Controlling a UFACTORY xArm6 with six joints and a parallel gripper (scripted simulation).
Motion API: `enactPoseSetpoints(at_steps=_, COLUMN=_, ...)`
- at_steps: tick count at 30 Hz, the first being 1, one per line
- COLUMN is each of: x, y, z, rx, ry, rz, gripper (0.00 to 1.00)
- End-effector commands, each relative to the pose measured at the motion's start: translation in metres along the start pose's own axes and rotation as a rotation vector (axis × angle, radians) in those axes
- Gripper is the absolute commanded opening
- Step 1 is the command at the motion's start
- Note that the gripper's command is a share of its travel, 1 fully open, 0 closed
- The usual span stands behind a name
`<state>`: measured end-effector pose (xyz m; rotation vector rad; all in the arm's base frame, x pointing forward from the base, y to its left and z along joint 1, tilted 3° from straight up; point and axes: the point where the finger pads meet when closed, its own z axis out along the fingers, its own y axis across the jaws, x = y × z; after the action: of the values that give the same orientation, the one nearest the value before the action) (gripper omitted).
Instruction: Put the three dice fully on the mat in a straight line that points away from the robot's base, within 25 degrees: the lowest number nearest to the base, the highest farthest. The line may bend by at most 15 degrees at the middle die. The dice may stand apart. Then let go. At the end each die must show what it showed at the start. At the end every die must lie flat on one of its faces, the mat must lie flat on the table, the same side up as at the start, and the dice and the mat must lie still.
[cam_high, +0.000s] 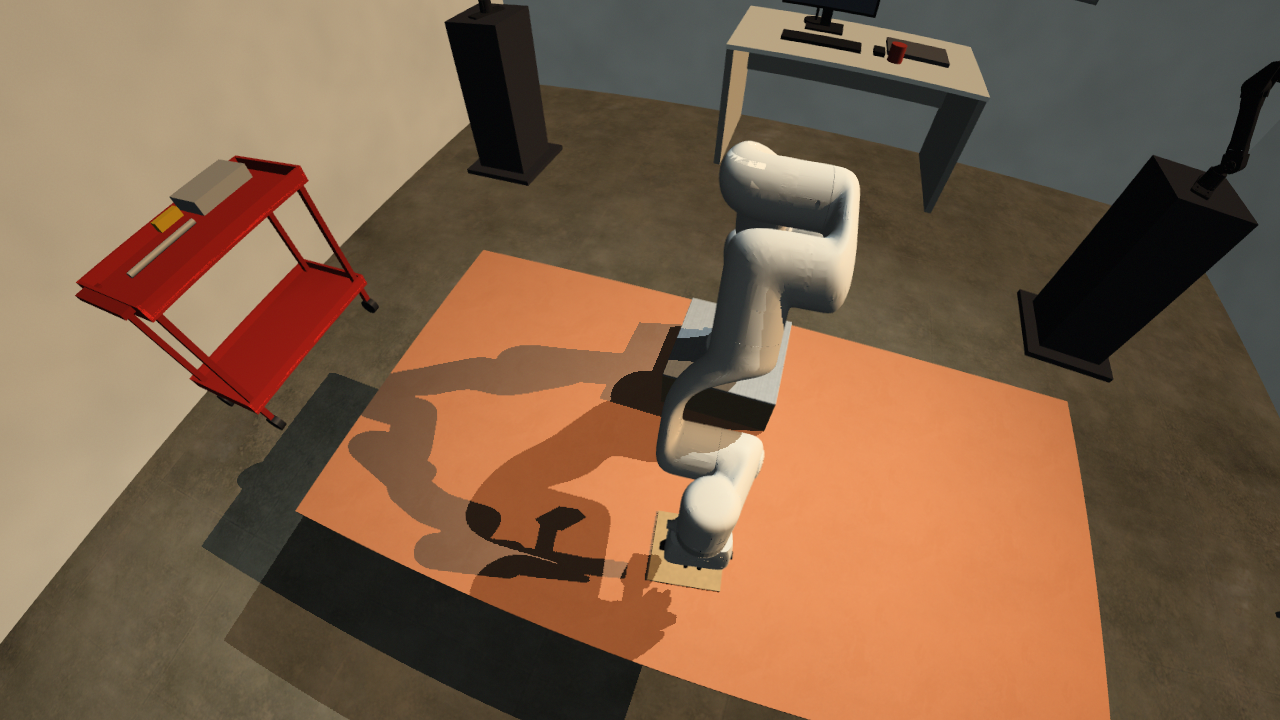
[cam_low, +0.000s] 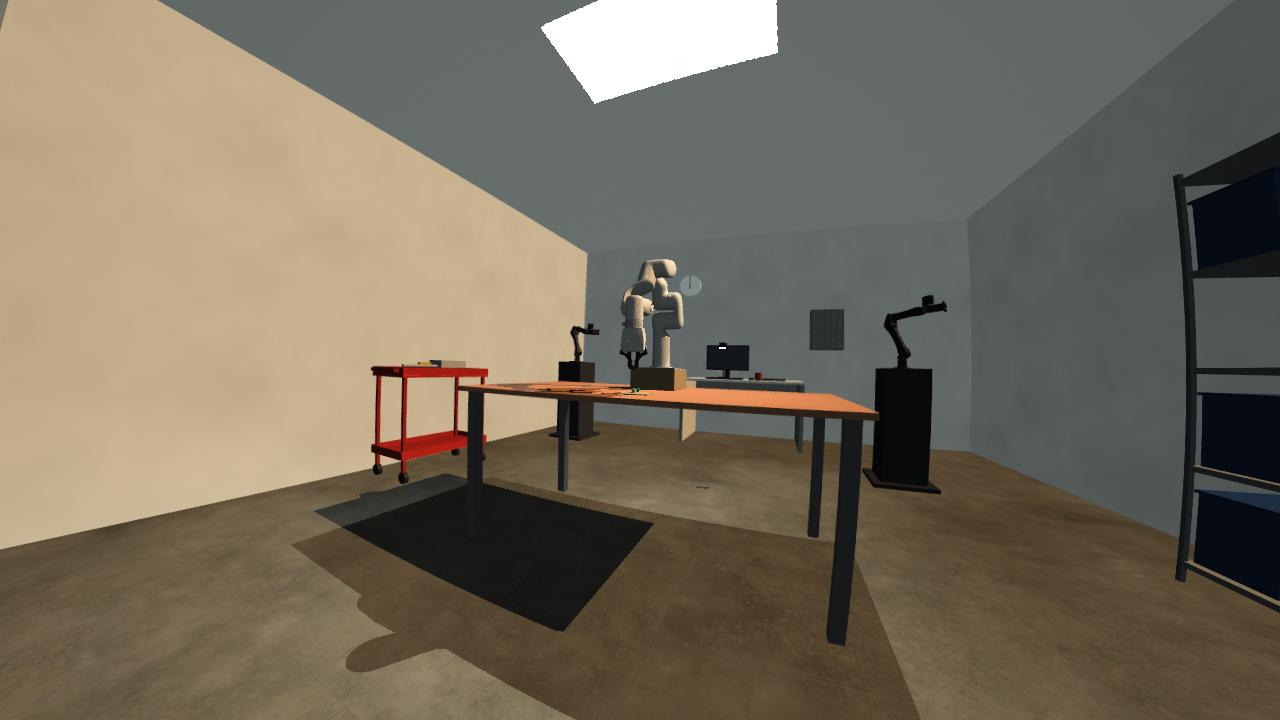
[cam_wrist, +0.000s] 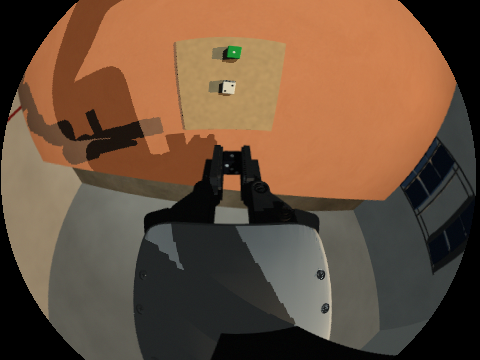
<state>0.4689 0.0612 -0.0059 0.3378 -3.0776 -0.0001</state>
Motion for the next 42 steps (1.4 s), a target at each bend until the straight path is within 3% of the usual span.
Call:
enactPoseSetpoints(at_steps=1, x=-0.003, y=-0.012, z=-0.002, rx=0.011, ry=-0.002, rz=0.108, gripper=0.11)
enactPoseSetpoints(at_steps=21, x=-0.003, y=-0.012, z=0.004, rx=0.012, ry=-0.001, rz=0.109, gripper=0.11)
enactPoseSetpoints(at_steps=42, x=-0.004, y=-0.013, z=0.082, rx=0.012, ry=-0.001, rz=0.109, gripper=0.11)
